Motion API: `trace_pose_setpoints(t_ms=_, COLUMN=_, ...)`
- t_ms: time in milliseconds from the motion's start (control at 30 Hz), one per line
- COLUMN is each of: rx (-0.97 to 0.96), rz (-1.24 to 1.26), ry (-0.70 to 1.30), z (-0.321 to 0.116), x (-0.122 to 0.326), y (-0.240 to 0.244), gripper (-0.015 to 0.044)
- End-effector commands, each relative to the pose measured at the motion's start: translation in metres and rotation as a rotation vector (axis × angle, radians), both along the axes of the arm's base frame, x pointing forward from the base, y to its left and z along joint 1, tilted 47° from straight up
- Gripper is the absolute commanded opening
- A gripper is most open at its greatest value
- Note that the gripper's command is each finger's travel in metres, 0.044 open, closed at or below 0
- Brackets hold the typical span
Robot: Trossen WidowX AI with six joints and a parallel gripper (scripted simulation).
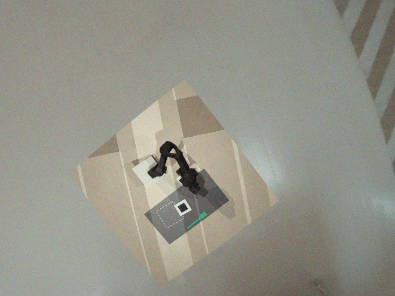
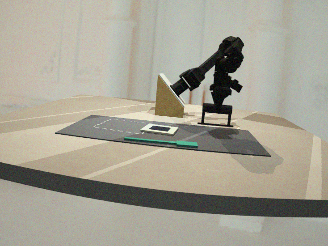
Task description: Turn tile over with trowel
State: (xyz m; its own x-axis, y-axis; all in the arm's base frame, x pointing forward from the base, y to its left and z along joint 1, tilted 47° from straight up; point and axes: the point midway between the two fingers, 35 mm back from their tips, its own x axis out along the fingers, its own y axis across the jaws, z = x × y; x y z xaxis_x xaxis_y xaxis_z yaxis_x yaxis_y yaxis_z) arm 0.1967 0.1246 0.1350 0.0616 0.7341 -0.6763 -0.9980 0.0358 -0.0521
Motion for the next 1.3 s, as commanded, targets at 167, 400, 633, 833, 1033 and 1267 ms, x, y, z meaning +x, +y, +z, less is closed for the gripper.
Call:
trace_pose_setpoints(t_ms=167, rx=-0.005, rz=0.027, ry=-0.029, z=-0.0005, x=-0.0002, y=-0.0002, gripper=0.0130)
trace_pose_setpoints(t_ms=400, rx=-0.018, rz=0.168, ry=-0.182, z=-0.0005, x=-0.0002, y=-0.0002, gripper=0.0130)
trace_pose_setpoints(t_ms=633, rx=-0.031, rz=0.310, ry=-0.335, z=-0.0006, x=-0.0002, y=-0.0002, gripper=0.0130)
trace_pose_setpoints(t_ms=833, rx=-0.042, rz=0.431, ry=-0.466, z=-0.0006, x=-0.0002, y=-0.0002, gripper=0.0130)
trace_pose_setpoints(t_ms=1033, rx=-0.053, rz=0.552, ry=-0.597, z=-0.0006, x=-0.0002, y=-0.0002, gripper=0.0130)
trace_pose_setpoints(t_ms=1267, rx=-0.066, rz=0.693, ry=-0.750, z=-0.0006, x=-0.0002, y=-0.0002, gripper=0.0130)
